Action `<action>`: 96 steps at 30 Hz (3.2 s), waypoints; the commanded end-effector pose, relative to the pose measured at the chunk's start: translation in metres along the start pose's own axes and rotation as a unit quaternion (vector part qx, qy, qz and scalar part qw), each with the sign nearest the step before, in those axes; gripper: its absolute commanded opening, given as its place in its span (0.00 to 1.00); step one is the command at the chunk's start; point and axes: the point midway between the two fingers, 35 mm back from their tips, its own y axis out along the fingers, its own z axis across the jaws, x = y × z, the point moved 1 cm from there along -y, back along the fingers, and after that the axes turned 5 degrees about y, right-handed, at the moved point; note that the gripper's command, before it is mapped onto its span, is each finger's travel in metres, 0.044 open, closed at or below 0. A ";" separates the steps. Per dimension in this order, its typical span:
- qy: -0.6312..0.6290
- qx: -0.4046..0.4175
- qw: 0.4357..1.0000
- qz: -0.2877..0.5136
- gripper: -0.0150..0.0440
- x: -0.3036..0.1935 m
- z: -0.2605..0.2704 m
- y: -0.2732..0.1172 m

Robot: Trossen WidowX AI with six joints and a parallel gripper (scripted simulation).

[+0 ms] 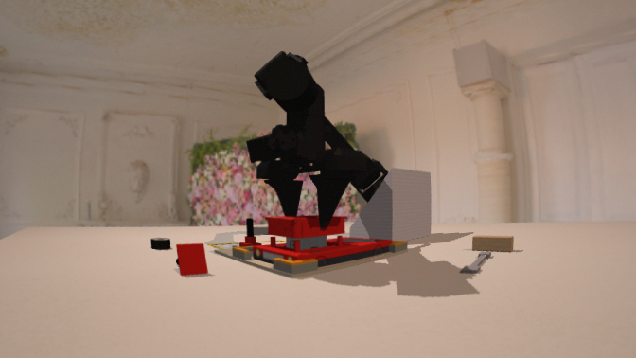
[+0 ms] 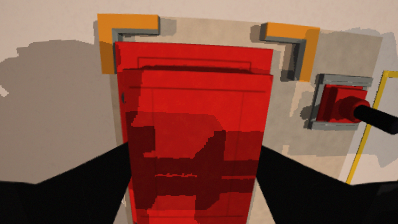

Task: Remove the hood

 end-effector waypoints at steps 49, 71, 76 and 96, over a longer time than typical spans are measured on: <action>-0.002 0.006 1.000 -0.001 0.25 0.007 -0.124 -0.056; -0.001 -0.003 1.000 0.000 0.25 -0.022 -0.222 -0.053; -0.001 -0.003 1.000 0.000 0.25 -0.023 -0.224 -0.053; -0.001 -0.002 1.000 0.000 0.25 -0.022 -0.224 -0.038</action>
